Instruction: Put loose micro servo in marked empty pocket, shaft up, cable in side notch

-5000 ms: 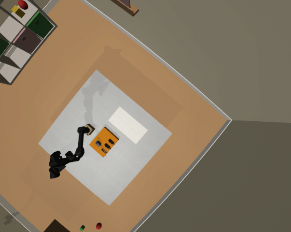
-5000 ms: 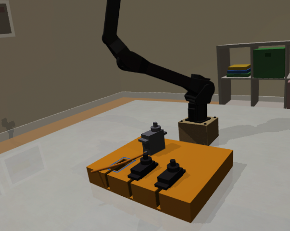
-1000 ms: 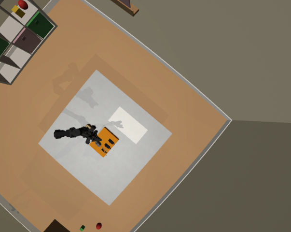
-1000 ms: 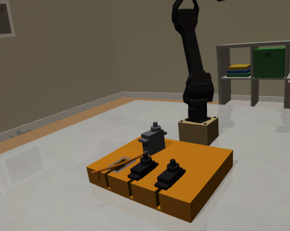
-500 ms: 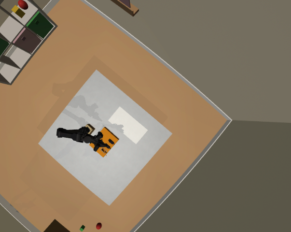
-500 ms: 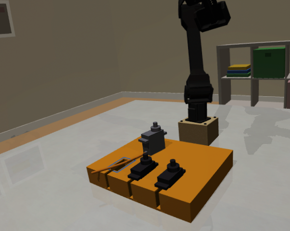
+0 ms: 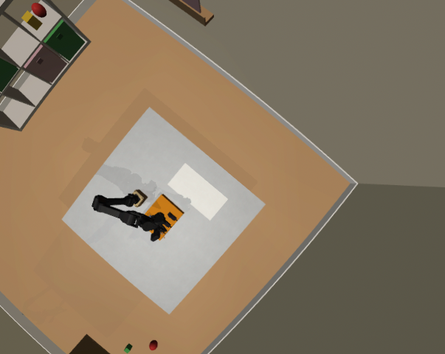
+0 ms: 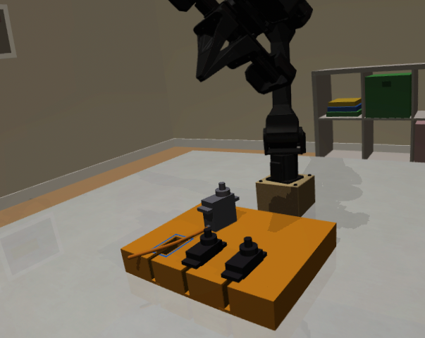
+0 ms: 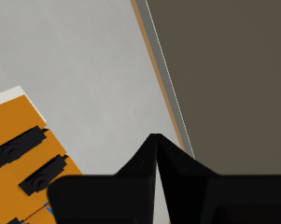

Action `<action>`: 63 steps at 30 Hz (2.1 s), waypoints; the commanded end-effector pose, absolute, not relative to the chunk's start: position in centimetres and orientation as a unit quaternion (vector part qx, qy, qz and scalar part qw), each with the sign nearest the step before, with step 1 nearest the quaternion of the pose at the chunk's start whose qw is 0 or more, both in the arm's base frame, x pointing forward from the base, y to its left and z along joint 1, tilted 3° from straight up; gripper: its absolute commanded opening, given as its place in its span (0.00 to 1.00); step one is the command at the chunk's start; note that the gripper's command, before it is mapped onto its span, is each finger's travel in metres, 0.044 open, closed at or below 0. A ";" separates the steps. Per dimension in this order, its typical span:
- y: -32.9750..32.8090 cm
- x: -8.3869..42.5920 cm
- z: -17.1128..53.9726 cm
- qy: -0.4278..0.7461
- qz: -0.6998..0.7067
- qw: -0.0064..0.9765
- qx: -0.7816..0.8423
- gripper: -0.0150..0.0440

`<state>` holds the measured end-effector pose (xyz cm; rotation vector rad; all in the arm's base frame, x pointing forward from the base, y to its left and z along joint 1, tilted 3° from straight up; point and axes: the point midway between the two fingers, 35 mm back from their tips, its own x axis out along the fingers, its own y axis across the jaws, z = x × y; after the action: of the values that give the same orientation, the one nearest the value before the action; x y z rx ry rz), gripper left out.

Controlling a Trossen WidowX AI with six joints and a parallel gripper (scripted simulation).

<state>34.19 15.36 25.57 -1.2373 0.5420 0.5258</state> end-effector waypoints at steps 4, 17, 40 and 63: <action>12.1 35.3 21.4 0.335 0.231 0.756 -0.513 0.25; 5.9 35.6 14.9 0.482 0.193 0.759 -0.394 0.25; -3.7 31.0 5.8 0.688 0.083 0.711 -0.120 0.25; -5.1 29.7 3.1 0.717 0.058 0.692 -0.061 0.25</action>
<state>29.89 -5.16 3.95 -0.1490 1.5917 0.1266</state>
